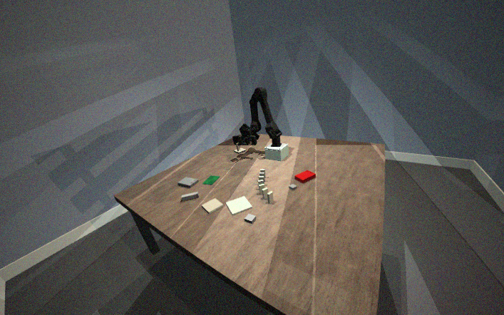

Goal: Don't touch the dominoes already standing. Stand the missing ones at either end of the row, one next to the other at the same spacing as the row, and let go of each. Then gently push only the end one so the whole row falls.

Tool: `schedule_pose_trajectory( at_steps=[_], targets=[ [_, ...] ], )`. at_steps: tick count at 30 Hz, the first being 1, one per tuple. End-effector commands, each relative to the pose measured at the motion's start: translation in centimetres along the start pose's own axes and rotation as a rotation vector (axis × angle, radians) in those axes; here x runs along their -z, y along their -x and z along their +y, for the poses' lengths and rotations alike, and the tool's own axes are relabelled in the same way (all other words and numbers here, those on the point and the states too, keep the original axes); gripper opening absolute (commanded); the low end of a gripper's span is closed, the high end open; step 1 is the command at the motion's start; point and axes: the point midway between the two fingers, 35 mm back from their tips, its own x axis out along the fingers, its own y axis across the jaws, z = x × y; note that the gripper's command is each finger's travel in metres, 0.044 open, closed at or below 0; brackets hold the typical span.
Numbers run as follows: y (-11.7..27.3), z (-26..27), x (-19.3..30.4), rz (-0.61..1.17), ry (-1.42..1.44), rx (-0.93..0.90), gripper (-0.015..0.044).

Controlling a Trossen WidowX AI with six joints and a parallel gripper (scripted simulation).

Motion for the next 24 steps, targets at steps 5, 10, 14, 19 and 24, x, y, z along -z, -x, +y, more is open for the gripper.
schedule_pose_trajectory(
  at_steps=[5, 10, 14, 19, 24],
  targets=[
    [0.0, -0.5, 1.6, 0.002, -0.008, 0.007, 0.0029],
    [0.0, -0.7, 2.5, 0.002, -0.007, 0.010, 0.0029],
    [0.0, -0.9, 3.2, 0.000, 0.001, 0.011, 0.0029],
    [0.0, -0.9, 4.0, -0.001, 0.011, 0.013, 0.0029],
    [0.0, -0.9, 4.9, -0.002, 0.021, 0.014, 0.0029]
  ],
)
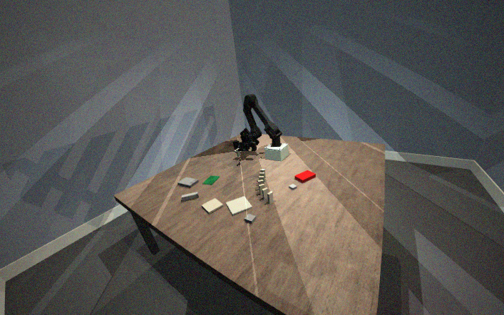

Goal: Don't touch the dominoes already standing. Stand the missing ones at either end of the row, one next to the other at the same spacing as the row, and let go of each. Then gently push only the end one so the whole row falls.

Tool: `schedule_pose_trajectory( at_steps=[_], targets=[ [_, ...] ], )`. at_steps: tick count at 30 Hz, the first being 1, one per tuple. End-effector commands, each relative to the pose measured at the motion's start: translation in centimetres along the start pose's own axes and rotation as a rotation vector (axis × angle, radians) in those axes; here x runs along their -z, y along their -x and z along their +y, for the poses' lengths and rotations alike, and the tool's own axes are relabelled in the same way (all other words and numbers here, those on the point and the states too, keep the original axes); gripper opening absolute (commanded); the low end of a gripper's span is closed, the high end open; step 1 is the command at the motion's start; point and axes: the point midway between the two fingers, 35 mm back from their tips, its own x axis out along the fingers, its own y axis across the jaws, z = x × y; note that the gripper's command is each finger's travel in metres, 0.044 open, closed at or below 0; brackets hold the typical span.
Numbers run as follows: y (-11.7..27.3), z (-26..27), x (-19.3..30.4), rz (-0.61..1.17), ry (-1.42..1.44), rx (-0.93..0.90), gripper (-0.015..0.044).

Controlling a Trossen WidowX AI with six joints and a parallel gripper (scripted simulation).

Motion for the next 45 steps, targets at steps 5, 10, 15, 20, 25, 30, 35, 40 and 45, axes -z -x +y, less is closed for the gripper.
schedule_pose_trajectory(
  at_steps=[5, 10, 15, 20, 25, 30, 35, 40, 45],
  targets=[
    [0.0, 0.1, 1.6, -0.002, 0.007, 0.003, 0.0029],
    [0.0, 0.3, 2.4, -0.003, 0.017, 0.005, 0.0029],
    [0.0, 0.6, 3.2, -0.004, 0.027, 0.006, 0.0029],
    [0.0, 0.9, 3.9, -0.006, 0.037, 0.007, 0.0029],
    [0.0, 1.2, 4.5, -0.007, 0.043, 0.008, 0.0029],
    [0.0, 1.2, 4.5, -0.007, 0.043, 0.008, 0.0029],
    [0.0, 1.2, 4.5, -0.007, 0.043, 0.008, 0.0029],
    [0.0, 1.2, 4.5, -0.007, 0.043, 0.008, 0.0160],
    [0.0, 1.2, 4.5, -0.007, 0.043, 0.008, 0.0292]
  ],
)
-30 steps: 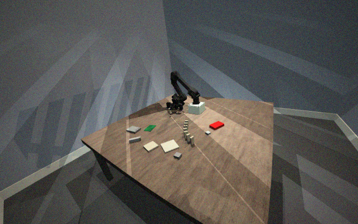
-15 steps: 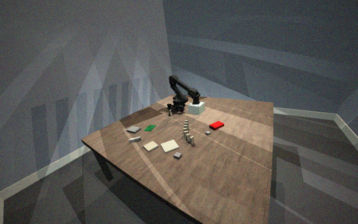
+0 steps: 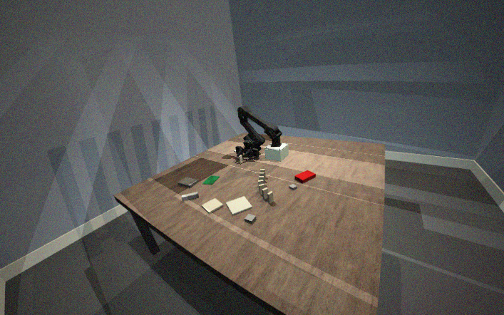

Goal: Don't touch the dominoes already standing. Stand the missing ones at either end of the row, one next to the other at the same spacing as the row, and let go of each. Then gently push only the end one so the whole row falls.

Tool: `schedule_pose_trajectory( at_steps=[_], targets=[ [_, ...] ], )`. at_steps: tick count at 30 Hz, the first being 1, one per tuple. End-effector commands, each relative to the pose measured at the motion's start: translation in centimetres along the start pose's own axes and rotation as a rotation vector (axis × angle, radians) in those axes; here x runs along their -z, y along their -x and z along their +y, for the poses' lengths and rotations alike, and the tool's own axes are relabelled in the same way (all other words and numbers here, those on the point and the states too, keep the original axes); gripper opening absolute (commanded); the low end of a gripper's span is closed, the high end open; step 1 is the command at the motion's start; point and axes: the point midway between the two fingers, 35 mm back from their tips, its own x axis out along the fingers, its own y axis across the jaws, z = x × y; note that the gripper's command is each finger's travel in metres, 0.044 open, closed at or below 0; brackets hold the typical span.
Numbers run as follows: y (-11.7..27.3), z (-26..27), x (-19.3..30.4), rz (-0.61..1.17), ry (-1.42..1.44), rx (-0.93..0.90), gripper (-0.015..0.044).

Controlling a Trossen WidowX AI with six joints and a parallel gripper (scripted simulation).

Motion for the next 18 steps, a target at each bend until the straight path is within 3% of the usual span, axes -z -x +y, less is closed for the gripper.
schedule_pose_trajectory(
  at_steps=[1, 6, 18],
  targets=[
    [0.0, 0.1, 0.0, -0.003, -0.004, -0.002, 0.0318],
    [0.0, 0.0, -0.1, -0.003, -0.004, -0.002, 0.0440],
    [0.1, -0.1, -4.9, 0.000, 0.000, 0.000, 0.0440]
  ],
)
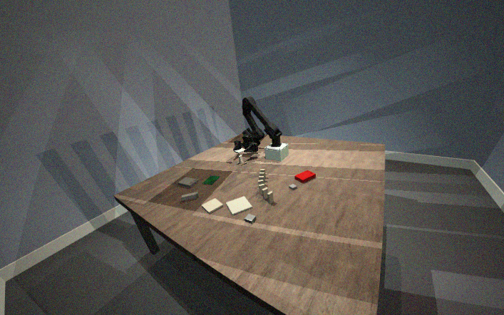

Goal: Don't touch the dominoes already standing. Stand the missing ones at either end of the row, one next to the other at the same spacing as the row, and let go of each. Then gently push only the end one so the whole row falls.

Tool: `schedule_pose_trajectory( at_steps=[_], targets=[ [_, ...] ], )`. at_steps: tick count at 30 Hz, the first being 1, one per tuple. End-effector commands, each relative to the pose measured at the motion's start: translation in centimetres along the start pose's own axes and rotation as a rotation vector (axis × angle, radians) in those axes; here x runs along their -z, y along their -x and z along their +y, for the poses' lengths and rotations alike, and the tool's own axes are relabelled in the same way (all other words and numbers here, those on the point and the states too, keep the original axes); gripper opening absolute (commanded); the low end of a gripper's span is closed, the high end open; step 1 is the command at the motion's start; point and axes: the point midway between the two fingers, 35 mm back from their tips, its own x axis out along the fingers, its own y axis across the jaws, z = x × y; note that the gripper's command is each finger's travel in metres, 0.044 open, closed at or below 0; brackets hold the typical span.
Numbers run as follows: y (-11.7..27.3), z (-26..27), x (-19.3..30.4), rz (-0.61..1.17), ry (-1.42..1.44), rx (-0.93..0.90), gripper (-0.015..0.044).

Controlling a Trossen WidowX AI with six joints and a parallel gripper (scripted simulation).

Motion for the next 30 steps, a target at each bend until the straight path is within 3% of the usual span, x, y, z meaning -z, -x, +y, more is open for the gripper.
schedule_pose_trajectory(
  at_steps=[1, 11, 18, 30],
  targets=[
    [0.0, 0.2, -0.8, 0.000, 0.002, -0.001, 0.0440],
    [-4.1, -4.9, 2.1, 0.336, -0.495, 0.144, 0.0440],
    [-6.2, -5.6, 2.5, 0.740, -1.001, 0.457, 0.0440],
    [-5.5, -3.2, -2.0, 1.022, -1.215, 0.915, 0.0440]
  ],
)
